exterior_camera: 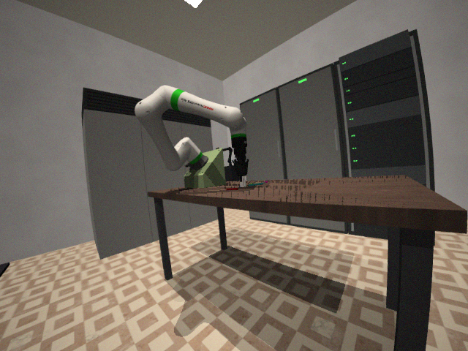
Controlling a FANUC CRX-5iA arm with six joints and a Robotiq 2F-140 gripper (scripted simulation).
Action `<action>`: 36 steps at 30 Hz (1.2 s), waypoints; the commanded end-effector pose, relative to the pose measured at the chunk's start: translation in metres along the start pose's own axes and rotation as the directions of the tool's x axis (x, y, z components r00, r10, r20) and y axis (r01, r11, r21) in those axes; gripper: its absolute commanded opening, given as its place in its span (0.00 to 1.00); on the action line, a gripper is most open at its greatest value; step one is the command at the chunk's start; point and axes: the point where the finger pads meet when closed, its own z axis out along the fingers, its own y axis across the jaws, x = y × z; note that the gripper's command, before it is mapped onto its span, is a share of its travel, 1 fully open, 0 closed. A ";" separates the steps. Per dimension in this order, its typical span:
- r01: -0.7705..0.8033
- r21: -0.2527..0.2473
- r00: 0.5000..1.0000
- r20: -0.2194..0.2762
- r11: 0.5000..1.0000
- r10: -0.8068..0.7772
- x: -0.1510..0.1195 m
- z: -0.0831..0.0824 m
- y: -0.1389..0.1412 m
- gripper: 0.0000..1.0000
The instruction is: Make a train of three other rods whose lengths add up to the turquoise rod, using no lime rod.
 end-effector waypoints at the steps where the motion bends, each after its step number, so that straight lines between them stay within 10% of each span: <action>1: 0.000 0.000 1.000 0.000 1.000 0.000 0.000 0.000 0.000 0.03; 36: 0.000 0.000 1.000 0.000 1.000 0.000 0.000 0.000 0.000 0.05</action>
